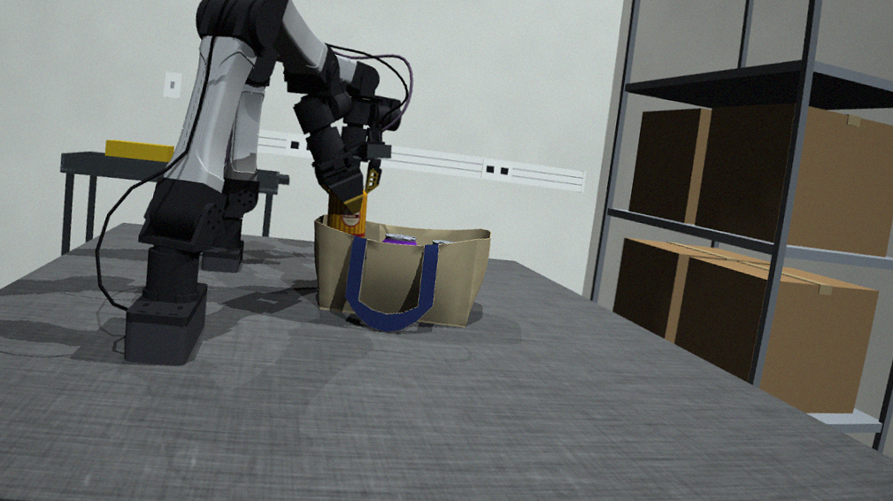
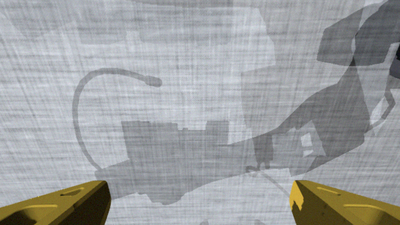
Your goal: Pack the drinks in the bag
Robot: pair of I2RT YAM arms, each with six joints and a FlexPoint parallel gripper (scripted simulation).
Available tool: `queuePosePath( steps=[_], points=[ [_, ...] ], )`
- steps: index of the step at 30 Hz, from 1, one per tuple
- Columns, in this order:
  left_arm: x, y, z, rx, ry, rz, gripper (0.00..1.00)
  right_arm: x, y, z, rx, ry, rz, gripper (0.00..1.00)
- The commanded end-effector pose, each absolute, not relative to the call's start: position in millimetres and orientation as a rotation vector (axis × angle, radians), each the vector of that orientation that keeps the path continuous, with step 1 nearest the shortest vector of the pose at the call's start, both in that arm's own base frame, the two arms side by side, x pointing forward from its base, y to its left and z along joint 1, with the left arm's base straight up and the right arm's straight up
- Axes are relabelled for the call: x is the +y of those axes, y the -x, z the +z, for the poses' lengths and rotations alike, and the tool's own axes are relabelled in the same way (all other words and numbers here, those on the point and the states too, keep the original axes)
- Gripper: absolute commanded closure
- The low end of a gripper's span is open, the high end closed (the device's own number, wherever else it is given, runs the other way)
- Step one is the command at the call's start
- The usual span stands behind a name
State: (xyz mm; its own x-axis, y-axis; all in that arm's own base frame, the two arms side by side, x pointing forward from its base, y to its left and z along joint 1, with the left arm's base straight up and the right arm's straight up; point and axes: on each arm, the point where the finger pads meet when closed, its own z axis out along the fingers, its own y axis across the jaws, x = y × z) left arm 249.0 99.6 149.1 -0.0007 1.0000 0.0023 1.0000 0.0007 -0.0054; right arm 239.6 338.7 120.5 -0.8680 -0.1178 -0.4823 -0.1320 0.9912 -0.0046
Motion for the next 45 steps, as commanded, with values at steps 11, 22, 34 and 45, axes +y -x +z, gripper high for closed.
queuePosePath(
  steps=[11, 22, 34, 45],
  points=[
    [97.4, -252.4, 154.4, -2.236, 2.235, -0.037, 0.14, 355.9, -249.5, 139.5, 2.55, 0.142, 0.164, 0.33],
    [97.4, -252.4, 154.4, -2.236, 2.235, -0.037, 0.14, 353.3, -249.6, 106.4, 2.572, 0.145, 0.121, 0.33],
    [97.4, -252.4, 154.4, -2.236, 2.235, -0.037, 0.14, 357.0, -247.0, 104.2, 2.559, 0.147, 0.154, 0.33],
    [97.4, -252.4, 154.4, -2.236, 2.235, -0.037, 0.14, 359.8, -250.2, 104.7, 2.55, 0.137, 0.17, 0.33]
  ],
)
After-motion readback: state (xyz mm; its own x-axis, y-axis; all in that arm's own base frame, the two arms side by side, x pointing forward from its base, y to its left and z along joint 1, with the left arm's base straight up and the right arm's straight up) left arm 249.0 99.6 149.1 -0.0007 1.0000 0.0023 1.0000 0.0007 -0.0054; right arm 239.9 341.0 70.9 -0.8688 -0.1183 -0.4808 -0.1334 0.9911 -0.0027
